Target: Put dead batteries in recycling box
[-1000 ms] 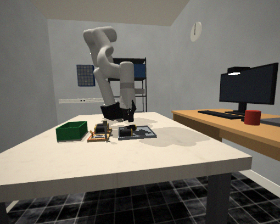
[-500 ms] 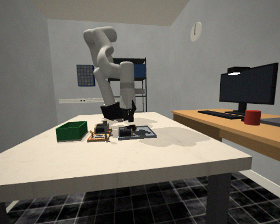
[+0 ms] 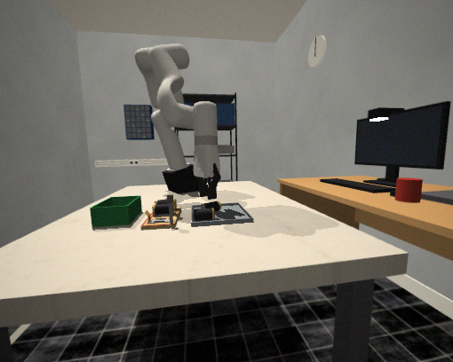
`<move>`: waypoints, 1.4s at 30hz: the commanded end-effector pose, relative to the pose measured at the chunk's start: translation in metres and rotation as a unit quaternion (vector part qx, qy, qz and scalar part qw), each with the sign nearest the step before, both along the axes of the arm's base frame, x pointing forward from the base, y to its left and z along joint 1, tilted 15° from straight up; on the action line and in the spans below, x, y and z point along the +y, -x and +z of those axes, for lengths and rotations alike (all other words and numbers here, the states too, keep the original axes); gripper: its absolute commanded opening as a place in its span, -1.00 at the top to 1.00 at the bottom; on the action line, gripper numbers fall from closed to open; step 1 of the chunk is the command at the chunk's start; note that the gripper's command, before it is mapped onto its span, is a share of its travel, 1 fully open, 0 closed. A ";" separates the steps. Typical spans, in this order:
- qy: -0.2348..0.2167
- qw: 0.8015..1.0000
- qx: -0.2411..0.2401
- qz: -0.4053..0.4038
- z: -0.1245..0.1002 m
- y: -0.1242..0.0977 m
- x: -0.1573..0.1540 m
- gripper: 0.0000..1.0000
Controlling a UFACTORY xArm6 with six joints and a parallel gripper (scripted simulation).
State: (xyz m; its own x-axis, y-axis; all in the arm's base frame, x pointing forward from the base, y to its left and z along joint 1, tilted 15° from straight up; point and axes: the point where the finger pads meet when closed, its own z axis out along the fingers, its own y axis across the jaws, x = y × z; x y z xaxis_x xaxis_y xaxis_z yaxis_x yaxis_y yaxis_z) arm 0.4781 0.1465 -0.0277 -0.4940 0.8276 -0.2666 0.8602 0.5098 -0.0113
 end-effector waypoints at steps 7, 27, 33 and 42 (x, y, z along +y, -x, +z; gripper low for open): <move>0.000 1.000 -0.001 0.000 -0.026 -0.004 -0.006 -0.01; 0.000 1.000 -0.001 0.000 -0.036 -0.006 -0.008 -0.01; 0.000 1.000 -0.001 0.000 -0.036 -0.006 -0.008 0.44; 0.000 1.000 -0.001 0.000 -0.036 -0.006 -0.008 0.44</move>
State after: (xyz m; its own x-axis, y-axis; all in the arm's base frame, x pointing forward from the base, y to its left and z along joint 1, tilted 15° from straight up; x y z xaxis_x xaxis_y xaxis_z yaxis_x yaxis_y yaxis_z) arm 0.4825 0.1373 -0.0650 -0.4942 0.8275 -0.2666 0.8603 0.5096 -0.0130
